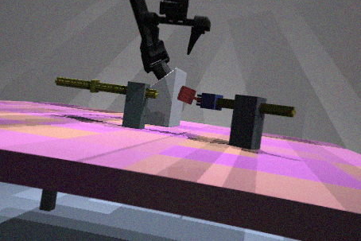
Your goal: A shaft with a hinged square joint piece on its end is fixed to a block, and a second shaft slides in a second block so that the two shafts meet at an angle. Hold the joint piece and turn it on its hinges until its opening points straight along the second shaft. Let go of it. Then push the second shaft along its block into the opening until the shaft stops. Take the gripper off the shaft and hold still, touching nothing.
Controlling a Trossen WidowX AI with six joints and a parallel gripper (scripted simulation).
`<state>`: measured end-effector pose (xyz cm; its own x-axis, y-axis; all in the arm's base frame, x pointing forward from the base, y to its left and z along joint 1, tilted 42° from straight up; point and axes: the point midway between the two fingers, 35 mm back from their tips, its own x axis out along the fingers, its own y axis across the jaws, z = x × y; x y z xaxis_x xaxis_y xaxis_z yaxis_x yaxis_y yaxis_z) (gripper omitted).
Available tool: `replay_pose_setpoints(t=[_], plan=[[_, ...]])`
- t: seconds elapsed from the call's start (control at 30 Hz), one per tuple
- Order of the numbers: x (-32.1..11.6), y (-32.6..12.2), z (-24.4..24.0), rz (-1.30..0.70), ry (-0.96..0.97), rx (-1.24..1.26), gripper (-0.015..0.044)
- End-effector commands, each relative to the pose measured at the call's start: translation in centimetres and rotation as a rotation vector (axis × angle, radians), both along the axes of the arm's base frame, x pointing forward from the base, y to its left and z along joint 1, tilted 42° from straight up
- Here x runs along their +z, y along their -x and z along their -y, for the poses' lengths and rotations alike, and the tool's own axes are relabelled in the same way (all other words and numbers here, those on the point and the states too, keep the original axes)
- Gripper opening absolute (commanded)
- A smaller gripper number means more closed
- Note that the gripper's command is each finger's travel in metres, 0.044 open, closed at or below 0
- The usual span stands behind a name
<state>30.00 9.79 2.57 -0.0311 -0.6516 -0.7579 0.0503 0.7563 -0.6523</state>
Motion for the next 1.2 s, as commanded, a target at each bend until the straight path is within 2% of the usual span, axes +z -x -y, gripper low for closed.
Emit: replay_pose_setpoints(t=[0.0, 0.2, 1.17], plan=[[0.5, 0.1, 2.9, -0.001, 0.01, -0.004, 0.044], [0.4, 0.1, 3.0, 0.025, 0.017, -0.034, 0.044], [-0.7, 0.2, 3.5, 0.576, 0.147, -0.591, 0.044]])
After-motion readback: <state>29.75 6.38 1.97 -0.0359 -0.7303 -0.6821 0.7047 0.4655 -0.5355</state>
